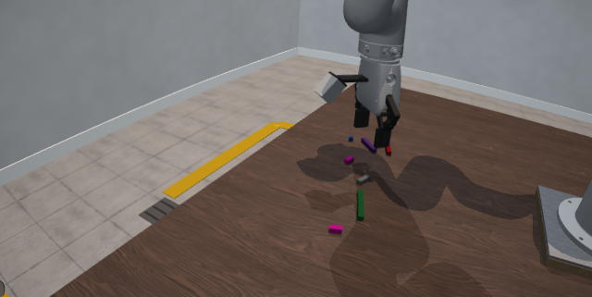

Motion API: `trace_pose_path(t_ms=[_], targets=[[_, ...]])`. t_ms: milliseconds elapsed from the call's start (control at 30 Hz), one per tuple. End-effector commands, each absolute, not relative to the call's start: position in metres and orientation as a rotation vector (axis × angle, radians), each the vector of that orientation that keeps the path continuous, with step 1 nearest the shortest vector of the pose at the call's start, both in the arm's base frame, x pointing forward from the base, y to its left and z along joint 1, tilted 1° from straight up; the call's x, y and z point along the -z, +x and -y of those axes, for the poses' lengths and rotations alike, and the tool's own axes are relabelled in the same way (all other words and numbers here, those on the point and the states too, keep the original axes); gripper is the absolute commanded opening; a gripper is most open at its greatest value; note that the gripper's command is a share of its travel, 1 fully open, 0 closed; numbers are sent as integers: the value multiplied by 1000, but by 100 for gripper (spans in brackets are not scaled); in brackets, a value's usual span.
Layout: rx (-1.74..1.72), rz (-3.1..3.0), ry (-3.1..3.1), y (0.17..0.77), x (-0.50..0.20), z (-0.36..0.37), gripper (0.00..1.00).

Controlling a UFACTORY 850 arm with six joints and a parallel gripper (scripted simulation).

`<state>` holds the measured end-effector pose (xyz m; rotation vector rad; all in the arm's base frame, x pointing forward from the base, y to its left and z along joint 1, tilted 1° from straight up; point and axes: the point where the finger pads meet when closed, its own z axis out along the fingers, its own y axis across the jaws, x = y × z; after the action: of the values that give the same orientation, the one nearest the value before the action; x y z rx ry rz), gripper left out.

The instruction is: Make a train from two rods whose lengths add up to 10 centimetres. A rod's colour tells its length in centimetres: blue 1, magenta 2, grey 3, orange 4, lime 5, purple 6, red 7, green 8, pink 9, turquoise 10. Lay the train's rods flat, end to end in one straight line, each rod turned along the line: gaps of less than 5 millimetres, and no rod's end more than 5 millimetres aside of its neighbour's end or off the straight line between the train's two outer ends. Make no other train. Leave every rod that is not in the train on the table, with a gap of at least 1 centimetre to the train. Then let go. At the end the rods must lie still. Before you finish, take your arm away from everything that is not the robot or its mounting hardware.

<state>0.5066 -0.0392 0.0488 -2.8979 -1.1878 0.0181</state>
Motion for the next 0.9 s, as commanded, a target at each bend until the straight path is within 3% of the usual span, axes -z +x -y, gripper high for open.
trace_pose_path(t_ms=[0,333,867], targets=[[-15,1188,-2899,508,-50,39,100],[-15,1275,-2861,508,-49,40,100],[-11,1966,-2437,508,-49,49,100]])
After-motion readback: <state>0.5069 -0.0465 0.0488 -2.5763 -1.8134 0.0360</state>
